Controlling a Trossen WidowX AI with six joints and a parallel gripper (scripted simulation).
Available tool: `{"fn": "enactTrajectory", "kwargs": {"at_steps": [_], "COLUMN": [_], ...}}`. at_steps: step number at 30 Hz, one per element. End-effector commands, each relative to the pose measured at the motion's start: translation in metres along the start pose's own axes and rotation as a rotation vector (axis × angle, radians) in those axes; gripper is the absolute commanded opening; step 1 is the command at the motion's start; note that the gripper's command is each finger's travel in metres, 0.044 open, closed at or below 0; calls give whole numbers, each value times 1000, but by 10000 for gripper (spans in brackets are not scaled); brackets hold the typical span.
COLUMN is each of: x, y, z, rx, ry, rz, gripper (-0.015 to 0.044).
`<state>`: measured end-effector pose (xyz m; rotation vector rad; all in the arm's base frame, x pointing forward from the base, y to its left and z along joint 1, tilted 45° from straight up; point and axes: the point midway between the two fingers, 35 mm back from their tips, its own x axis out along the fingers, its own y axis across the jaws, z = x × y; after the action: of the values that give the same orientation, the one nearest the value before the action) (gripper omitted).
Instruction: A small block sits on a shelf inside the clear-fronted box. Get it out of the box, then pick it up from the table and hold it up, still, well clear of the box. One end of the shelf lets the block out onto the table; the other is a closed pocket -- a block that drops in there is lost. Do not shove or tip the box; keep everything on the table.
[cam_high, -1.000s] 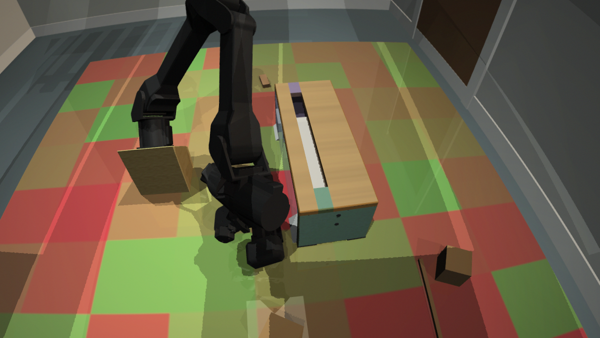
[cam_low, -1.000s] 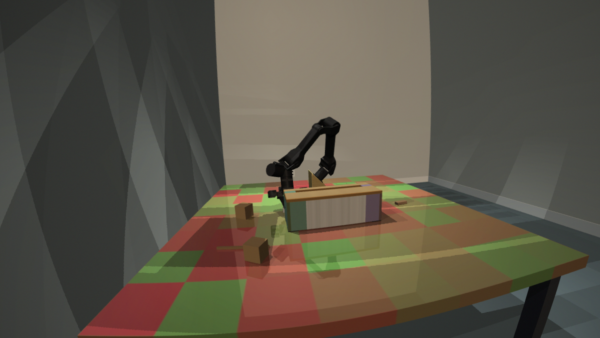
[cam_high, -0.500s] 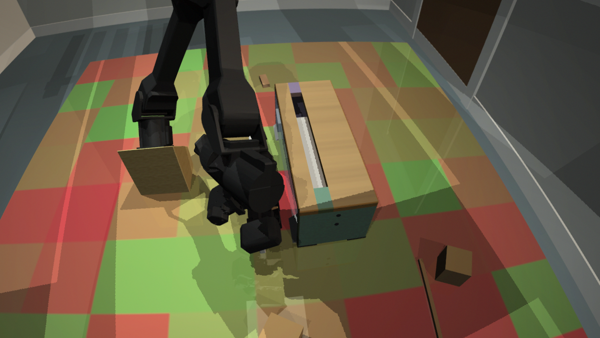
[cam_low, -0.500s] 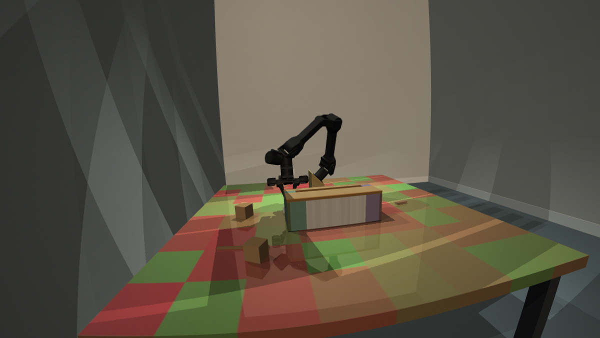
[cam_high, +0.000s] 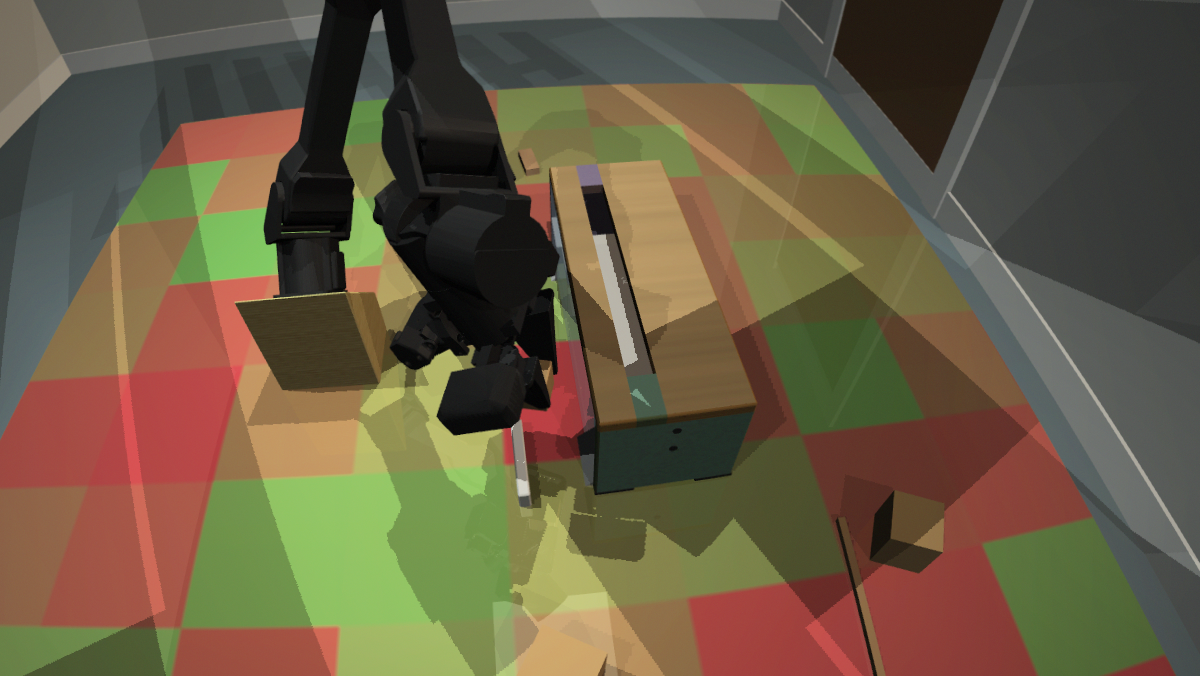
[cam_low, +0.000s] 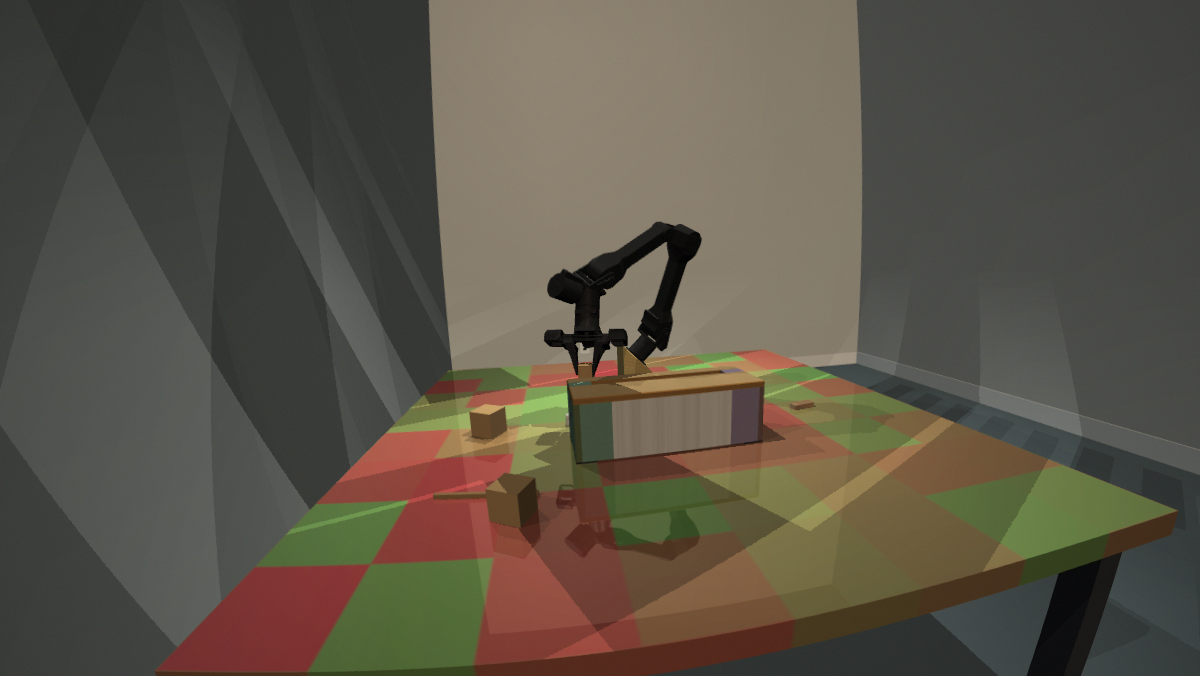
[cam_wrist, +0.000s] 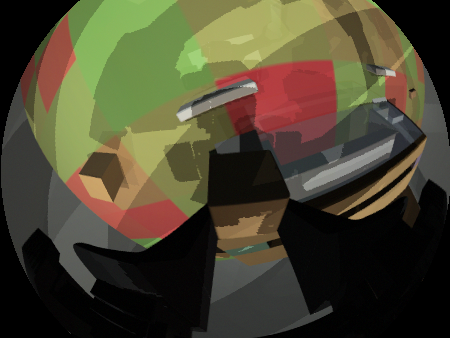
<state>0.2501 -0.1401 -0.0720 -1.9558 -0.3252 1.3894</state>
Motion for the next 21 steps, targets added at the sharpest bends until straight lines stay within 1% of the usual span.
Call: {"fn": "enactTrajectory", "kwargs": {"at_steps": [1, 12, 21], "x": [-14, -48, -50], "y": [-6, -23, -24], "z": [-1, 1, 2], "rx": [64, 253, 265], "ry": [13, 57, 60], "rz": [35, 118, 123], "gripper": [0, 0, 0]}}
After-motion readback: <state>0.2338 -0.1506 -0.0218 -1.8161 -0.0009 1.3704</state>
